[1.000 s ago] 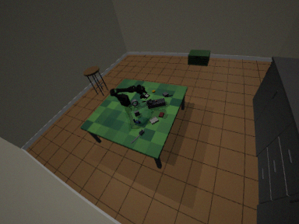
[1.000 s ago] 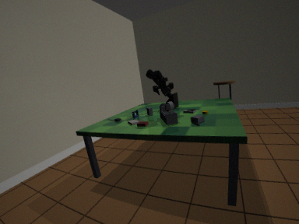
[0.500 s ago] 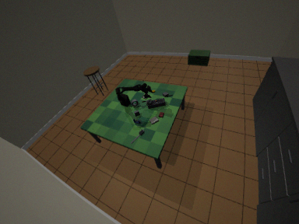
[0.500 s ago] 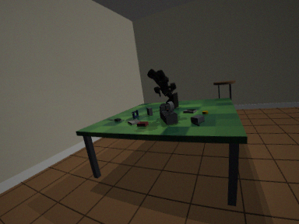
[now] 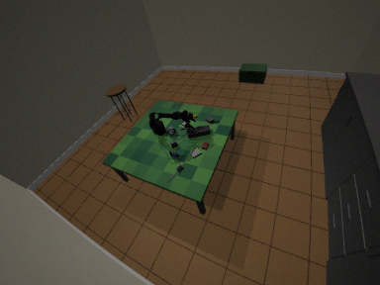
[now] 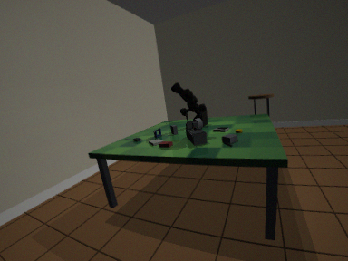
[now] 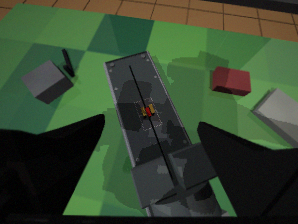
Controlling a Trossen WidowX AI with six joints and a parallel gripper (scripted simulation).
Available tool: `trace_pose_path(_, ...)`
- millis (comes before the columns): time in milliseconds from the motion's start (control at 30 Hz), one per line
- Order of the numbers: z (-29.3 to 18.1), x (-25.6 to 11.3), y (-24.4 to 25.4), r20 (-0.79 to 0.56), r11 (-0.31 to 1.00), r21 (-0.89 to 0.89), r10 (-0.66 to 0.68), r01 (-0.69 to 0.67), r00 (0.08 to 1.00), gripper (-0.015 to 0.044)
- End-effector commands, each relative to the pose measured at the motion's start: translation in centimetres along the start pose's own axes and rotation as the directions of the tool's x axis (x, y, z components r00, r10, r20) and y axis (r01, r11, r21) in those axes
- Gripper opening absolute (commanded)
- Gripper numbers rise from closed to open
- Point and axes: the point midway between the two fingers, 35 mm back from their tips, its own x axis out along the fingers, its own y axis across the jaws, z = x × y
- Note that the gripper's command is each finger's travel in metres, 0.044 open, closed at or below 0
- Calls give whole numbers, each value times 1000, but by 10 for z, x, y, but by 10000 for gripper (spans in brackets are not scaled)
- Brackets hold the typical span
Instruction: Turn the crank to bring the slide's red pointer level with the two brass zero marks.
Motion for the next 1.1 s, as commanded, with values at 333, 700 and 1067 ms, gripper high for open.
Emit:
trace_pose_path(333, -3, 2, 1, -5, 1000, -6, 5, -5, 1000, 440)
trace_pose_path(700, 33, -39, 4, -2, 1000, -8, 6, -6, 1000, 440)
trace_pose_path(1067, -3, -82, -16, -18, 981, -171, 96, -98, 995, 440)
